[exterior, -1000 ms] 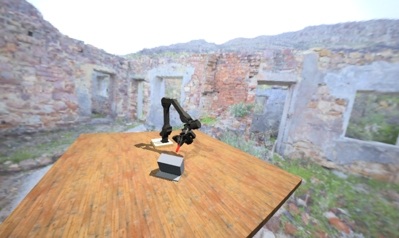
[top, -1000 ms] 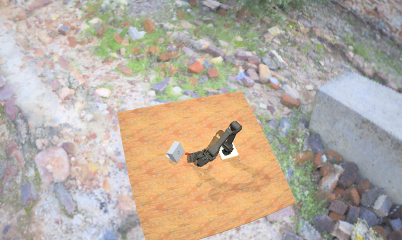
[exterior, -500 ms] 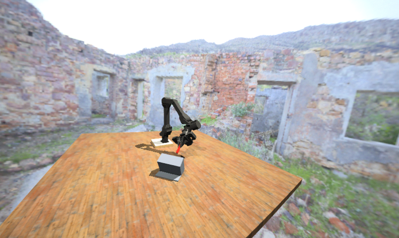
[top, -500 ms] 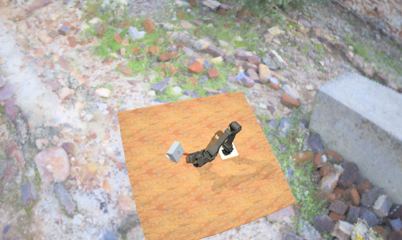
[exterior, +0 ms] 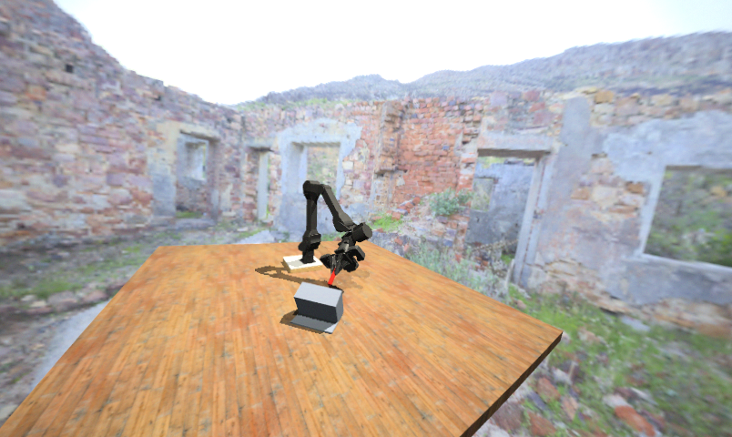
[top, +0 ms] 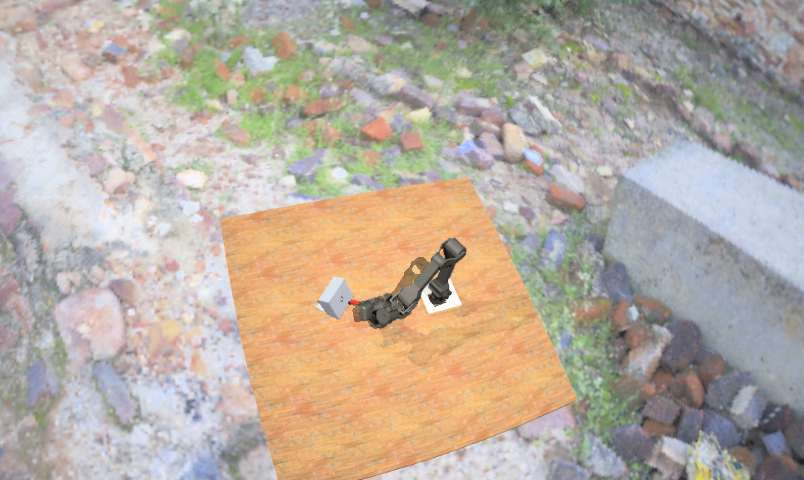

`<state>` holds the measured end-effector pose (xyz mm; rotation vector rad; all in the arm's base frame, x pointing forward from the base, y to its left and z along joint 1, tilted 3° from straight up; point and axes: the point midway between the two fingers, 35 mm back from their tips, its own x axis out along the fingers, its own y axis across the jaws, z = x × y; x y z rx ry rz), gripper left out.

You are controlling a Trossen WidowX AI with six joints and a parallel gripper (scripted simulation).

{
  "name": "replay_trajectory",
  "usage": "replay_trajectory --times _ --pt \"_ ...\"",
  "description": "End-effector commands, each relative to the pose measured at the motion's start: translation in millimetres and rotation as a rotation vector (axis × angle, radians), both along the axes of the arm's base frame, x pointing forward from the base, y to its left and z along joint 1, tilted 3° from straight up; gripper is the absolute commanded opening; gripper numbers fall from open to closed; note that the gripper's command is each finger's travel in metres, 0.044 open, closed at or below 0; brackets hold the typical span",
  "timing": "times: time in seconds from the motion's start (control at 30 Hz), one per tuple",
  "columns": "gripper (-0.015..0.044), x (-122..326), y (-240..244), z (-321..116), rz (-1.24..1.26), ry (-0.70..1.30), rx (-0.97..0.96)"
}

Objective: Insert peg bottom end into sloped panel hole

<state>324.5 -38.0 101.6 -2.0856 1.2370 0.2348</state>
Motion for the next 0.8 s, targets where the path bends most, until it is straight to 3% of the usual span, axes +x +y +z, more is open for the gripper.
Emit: replay_trajectory --times 0.0,0.77 --pt "0.0000 0.7 -2.8 -4.2 0.008 0.009 -0.011" --pt "0.0000 8.4 -12.4 -11.2 0.020 -0.018 -0.042"
